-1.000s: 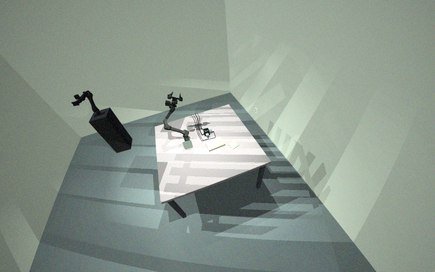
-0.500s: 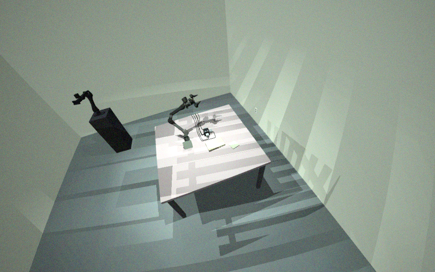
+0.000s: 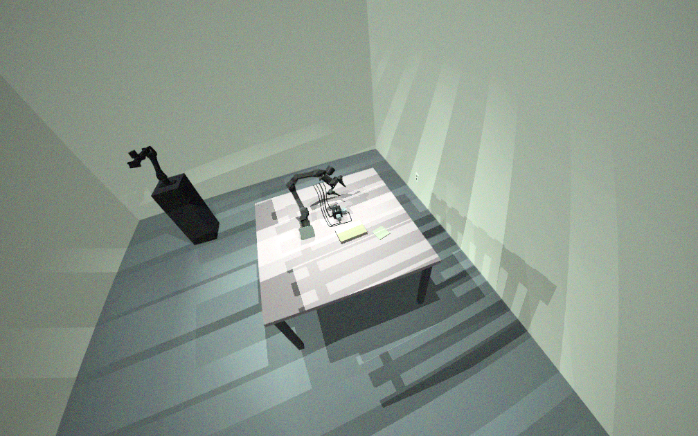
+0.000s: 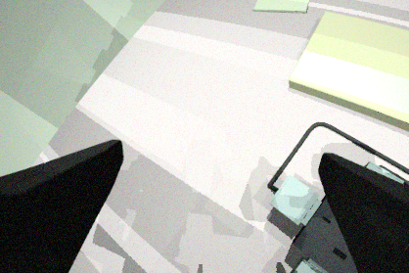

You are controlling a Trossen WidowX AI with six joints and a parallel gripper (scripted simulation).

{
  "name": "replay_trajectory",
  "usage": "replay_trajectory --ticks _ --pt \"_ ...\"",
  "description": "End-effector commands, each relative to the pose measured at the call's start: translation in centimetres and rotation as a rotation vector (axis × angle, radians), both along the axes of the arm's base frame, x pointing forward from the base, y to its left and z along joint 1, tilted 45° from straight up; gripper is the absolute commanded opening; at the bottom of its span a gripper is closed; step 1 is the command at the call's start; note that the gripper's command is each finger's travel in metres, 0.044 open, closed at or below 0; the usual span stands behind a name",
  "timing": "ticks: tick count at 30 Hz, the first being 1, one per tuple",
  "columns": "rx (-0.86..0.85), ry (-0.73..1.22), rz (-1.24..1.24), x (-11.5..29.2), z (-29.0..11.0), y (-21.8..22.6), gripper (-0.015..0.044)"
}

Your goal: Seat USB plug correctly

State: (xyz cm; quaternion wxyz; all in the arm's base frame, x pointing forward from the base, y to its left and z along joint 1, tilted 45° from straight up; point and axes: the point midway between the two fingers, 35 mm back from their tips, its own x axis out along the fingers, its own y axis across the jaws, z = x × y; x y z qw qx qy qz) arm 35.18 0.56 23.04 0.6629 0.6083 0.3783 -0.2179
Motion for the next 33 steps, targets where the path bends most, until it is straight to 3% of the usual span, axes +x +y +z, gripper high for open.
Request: replay_trajectory --ticks 1,6,33 --pt "0.256 0.396 0.076 -3.3 -7.0 1.1 0.044" --pt "0.626 0.73 0.061 -6.6 -10.0 2.2 0.044" --pt "0.642 0.741 0.058 -6.6 -11.1 2.7 0.044"
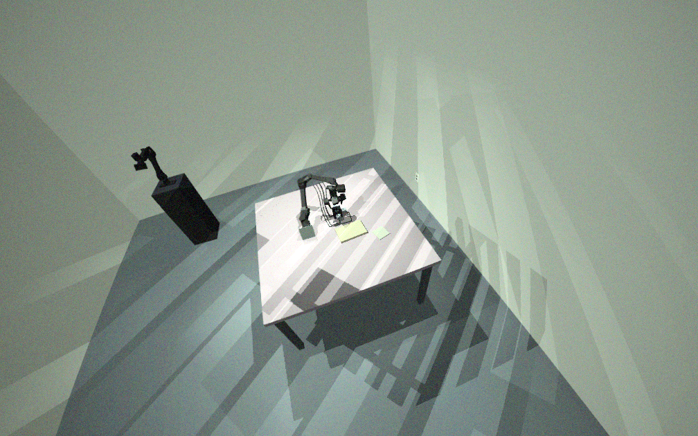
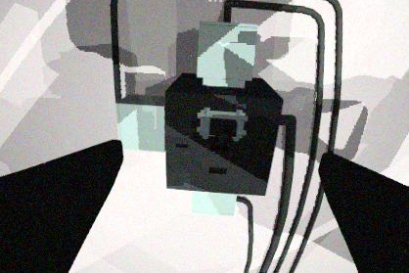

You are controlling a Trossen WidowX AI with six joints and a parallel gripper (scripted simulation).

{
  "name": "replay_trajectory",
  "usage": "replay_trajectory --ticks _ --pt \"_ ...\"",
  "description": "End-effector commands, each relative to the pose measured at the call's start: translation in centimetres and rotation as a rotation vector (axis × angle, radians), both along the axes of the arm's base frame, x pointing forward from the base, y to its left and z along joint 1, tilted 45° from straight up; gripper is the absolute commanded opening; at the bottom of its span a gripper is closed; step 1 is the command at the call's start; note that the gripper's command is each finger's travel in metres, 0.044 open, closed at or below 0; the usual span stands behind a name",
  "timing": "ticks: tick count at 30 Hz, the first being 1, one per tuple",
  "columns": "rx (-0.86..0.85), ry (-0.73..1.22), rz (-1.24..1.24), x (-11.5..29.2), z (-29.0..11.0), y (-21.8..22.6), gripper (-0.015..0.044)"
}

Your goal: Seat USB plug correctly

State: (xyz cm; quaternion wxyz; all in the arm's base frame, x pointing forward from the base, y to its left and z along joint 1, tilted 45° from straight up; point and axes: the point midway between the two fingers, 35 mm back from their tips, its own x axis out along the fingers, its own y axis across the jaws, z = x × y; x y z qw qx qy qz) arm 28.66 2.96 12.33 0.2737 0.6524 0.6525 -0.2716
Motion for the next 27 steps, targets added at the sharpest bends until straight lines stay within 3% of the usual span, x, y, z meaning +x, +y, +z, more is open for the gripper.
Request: replay_trajectory --ticks 1,22,27 --pt "0.005 0.009 -0.003 -0.1 -0.4 0.4 0.044" --pt "0.006 0.009 -0.003 -0.1 -1.8 1.7 0.044" --pt "0.003 0.006 0.001 0.0 -1.7 1.5 0.0309"
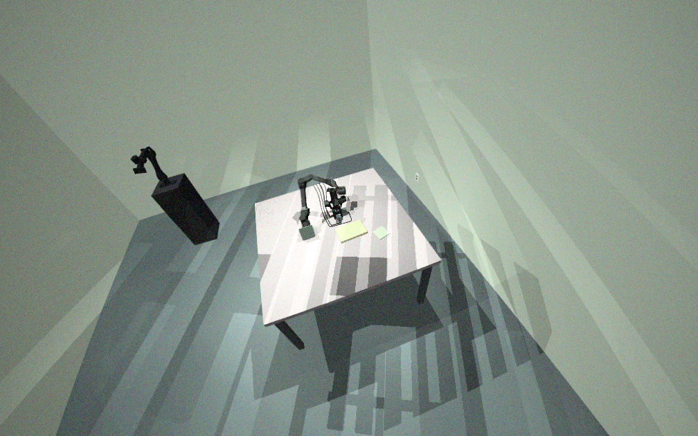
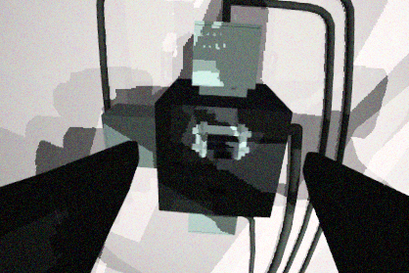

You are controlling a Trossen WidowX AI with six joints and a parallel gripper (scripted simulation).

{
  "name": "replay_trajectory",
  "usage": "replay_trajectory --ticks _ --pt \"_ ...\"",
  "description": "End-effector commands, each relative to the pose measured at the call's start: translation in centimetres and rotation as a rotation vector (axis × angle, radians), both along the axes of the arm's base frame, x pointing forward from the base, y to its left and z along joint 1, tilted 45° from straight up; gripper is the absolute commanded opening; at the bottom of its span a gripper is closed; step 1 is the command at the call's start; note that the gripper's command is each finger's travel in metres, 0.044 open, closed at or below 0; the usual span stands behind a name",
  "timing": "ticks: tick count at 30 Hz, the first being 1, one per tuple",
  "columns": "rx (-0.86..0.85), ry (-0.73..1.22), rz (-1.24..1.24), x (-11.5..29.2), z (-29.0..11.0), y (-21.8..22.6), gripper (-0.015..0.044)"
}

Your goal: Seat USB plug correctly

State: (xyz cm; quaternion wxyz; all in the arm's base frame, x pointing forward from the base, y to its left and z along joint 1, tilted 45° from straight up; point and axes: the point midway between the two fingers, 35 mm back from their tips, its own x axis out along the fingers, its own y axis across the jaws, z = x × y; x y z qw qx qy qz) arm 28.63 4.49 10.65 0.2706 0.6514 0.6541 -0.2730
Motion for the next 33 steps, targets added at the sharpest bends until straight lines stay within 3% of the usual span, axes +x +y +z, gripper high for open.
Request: replay_trajectory --ticks 1,11,33 --pt "0.0 -0.001 0.0 0.02 0.02 -0.02 0.0282" --pt "0.0 -0.001 0.0 0.02 0.02 -0.02 0.002" --pt "0.0 0.0 0.0 0.01 0.11 -0.11 0.0"
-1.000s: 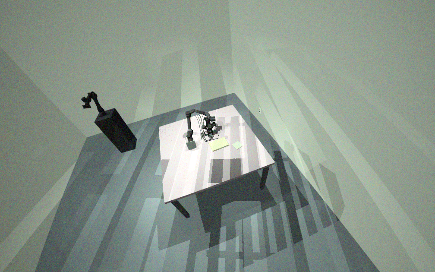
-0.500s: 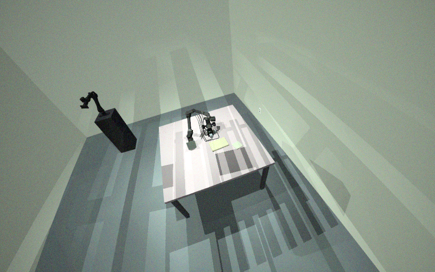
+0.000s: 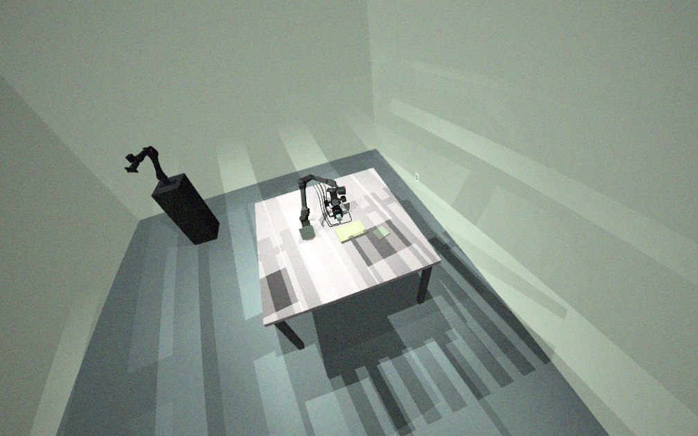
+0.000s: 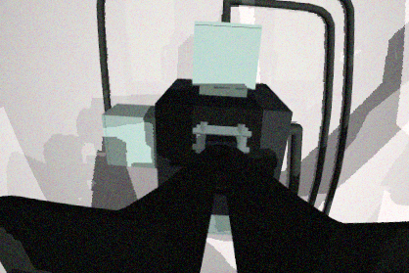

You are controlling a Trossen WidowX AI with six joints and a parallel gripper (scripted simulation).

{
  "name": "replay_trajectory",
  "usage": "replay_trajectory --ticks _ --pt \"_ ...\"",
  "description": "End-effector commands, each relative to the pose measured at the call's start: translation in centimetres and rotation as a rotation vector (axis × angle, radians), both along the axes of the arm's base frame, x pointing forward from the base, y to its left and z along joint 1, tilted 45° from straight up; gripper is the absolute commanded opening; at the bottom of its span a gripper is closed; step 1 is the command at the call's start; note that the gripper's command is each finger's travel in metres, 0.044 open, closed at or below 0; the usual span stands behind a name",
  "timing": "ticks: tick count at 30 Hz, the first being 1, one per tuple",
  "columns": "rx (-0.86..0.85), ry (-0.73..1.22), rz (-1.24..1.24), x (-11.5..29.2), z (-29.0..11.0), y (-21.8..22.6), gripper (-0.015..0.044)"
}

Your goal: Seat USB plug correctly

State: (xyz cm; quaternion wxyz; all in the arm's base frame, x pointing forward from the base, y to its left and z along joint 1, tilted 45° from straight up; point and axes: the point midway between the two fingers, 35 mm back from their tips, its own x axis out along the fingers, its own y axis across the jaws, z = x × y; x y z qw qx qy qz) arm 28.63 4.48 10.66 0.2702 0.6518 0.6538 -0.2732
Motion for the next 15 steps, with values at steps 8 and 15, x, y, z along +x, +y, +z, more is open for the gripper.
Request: replay_trajectory --ticks 8,15 --pt "0.0 -0.001 0.001 0.01 0.48 -0.48 0.0" --pt "-0.001 -0.001 0.001 0.01 0.8 -0.81 0.0"
